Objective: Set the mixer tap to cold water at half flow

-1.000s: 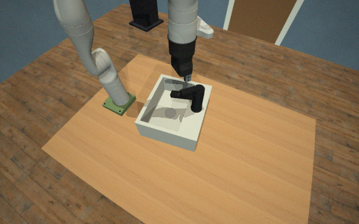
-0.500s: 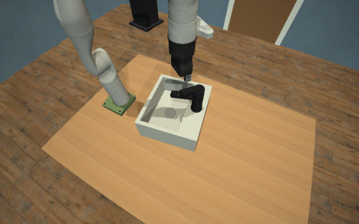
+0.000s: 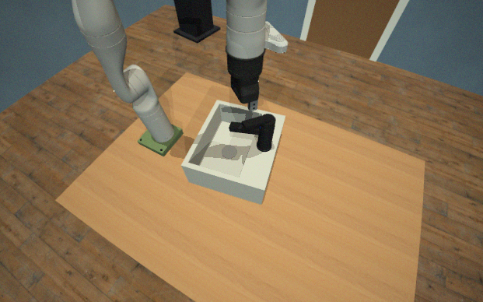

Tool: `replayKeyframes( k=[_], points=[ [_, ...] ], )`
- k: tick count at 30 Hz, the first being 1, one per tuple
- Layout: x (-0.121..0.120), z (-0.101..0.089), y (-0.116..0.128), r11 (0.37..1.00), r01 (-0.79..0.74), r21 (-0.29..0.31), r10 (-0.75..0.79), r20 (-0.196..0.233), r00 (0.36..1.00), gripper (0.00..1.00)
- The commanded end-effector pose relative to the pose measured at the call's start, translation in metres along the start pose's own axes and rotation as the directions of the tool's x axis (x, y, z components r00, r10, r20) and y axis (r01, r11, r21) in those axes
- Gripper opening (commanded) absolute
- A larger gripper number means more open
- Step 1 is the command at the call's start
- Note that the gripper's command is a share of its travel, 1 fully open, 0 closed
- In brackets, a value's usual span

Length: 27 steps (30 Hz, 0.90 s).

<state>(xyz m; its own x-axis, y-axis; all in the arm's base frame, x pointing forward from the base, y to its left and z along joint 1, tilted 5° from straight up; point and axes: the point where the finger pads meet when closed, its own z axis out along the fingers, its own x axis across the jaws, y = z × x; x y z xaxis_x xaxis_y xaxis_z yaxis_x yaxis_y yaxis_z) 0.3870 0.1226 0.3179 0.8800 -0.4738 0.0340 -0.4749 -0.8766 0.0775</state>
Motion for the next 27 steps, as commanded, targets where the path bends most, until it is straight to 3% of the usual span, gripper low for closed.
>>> replayKeyframes(
  k=[1, 15, 27],
  points=[
    [0.0003, -0.0007, -0.0008, 1.000, -0.015, 0.001, 0.015, -0.001, 1.000, 0.00],
    [0.0042, -0.0010, -0.0026, 0.985, -0.171, 0.001, 0.171, 0.000, 0.985, 0.00],
    [0.0097, -0.0014, -0.0043, 0.920, -0.392, 0.000, 0.392, 0.002, 0.920, 0.00]
  ],
)
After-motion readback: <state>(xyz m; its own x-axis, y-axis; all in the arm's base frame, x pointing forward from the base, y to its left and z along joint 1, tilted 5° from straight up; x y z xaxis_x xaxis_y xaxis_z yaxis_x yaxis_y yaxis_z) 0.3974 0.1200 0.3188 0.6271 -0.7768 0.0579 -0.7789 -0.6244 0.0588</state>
